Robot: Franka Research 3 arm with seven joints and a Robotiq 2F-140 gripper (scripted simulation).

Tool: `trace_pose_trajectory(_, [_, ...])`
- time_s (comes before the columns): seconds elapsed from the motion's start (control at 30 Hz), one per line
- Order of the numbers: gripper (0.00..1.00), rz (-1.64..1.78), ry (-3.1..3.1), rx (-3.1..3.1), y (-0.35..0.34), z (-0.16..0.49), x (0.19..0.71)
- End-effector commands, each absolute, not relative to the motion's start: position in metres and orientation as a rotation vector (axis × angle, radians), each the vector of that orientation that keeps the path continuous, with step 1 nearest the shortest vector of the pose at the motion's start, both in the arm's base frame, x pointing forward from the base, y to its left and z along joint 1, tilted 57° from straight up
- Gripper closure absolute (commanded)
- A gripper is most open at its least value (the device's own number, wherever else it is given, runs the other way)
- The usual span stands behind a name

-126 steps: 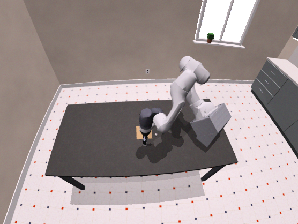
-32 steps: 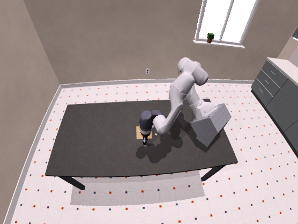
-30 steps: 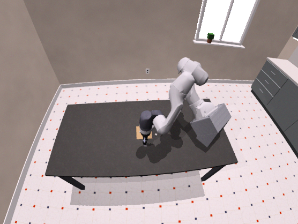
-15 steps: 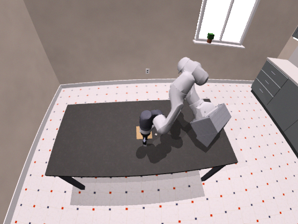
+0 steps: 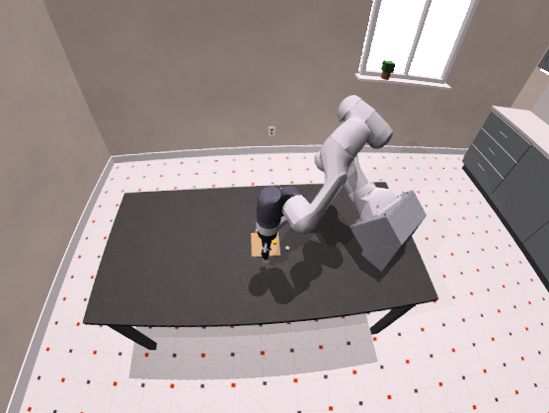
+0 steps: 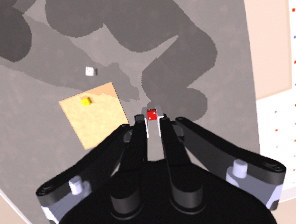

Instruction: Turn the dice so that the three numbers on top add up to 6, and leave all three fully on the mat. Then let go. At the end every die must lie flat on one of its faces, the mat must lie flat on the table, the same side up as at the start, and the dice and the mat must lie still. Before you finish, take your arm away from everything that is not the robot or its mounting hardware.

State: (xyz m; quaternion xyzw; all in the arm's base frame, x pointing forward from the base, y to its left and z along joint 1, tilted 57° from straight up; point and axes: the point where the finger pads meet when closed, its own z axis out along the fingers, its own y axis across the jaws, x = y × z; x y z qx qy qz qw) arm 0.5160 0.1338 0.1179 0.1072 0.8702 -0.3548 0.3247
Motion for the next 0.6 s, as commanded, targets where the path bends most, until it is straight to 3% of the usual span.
trace_pose_trajectory(0.0, [0.93, -0.952, 2.291, 0.323, 0.136, 0.123, 0.502])
trace_pose_trajectory(0.47, [0.93, -0.961, 2.292, 0.302, 0.133, 0.135, 0.499])
trace_pose_trajectory(0.57, [0.93, -1.024, 2.319, 0.162, 0.088, 0.194, 0.485])
